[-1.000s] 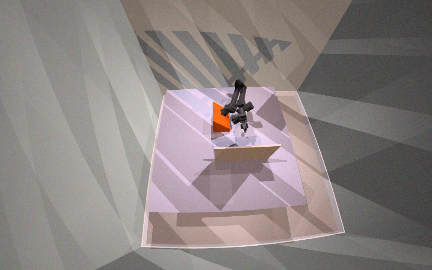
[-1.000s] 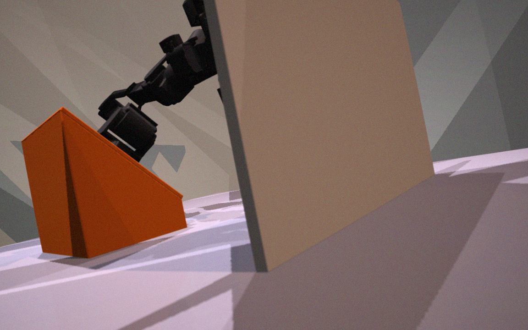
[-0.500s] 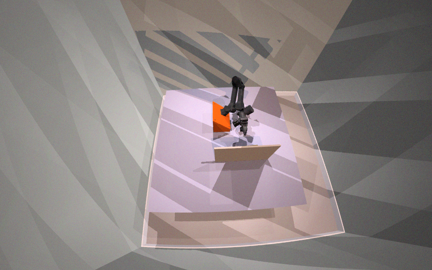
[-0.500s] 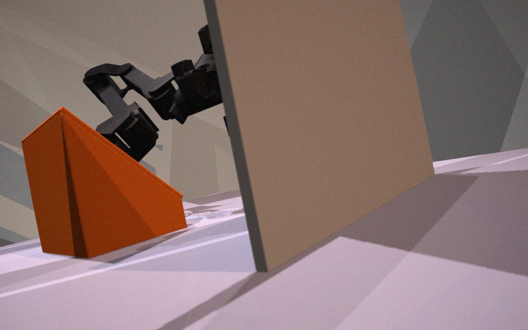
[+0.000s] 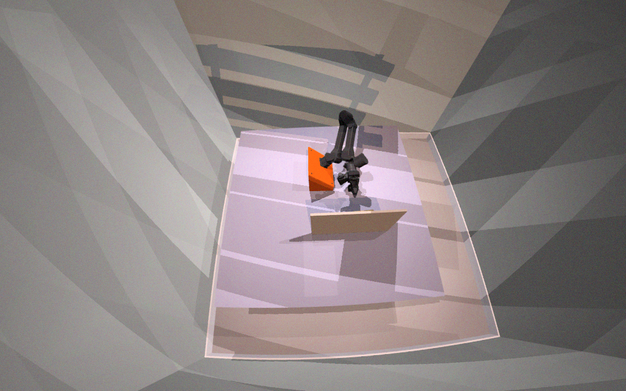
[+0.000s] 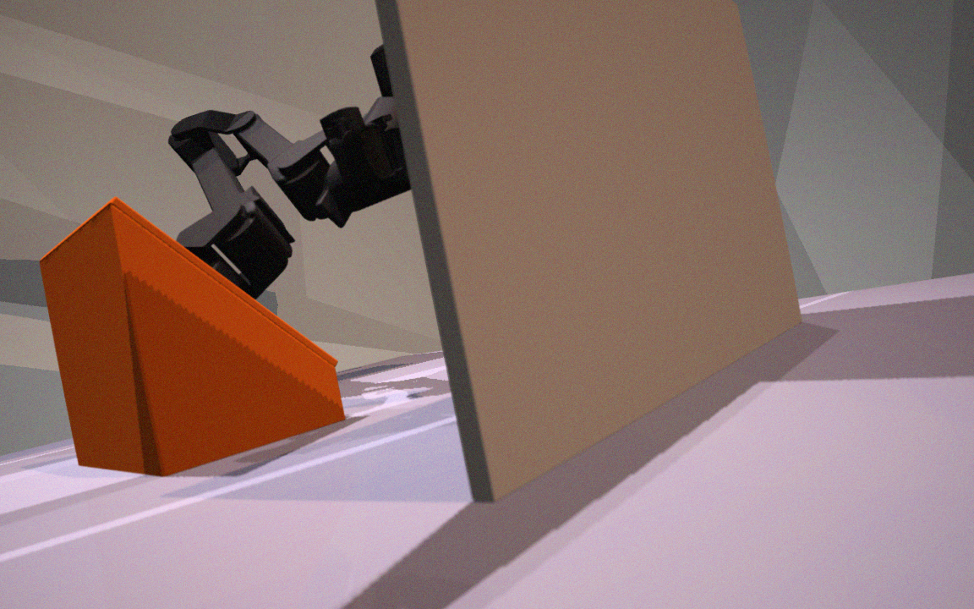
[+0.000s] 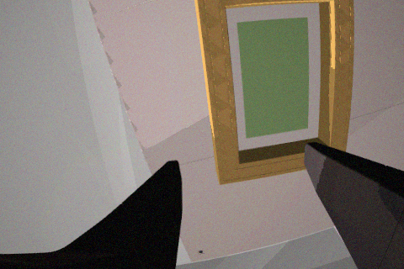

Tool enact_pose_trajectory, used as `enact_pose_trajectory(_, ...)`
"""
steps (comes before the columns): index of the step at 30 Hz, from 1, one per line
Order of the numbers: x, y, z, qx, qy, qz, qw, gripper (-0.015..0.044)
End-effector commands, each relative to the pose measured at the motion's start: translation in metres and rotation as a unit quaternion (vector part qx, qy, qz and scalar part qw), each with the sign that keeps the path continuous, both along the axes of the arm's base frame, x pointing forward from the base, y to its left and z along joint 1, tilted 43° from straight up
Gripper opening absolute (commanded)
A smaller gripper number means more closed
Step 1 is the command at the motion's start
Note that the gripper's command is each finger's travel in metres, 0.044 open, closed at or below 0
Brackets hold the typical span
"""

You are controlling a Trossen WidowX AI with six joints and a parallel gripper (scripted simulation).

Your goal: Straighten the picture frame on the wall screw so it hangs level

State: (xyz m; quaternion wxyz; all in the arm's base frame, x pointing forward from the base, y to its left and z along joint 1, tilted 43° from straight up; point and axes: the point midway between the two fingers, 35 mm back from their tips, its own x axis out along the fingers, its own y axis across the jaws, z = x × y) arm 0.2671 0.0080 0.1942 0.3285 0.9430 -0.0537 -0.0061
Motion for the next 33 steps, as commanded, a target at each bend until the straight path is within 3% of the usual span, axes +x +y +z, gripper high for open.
enact_pose_trajectory(1,0.015,0.0,0.006,-0.003,-0.002,0.001,1.0,0.026)
enact_pose_trajectory(11,0.071,-0.008,0.001,-0.003,-0.003,0.001,1.0,0.026)
enact_pose_trajectory(33,0.082,-0.009,0.002,-0.003,-0.003,0.001,1.0,0.026)
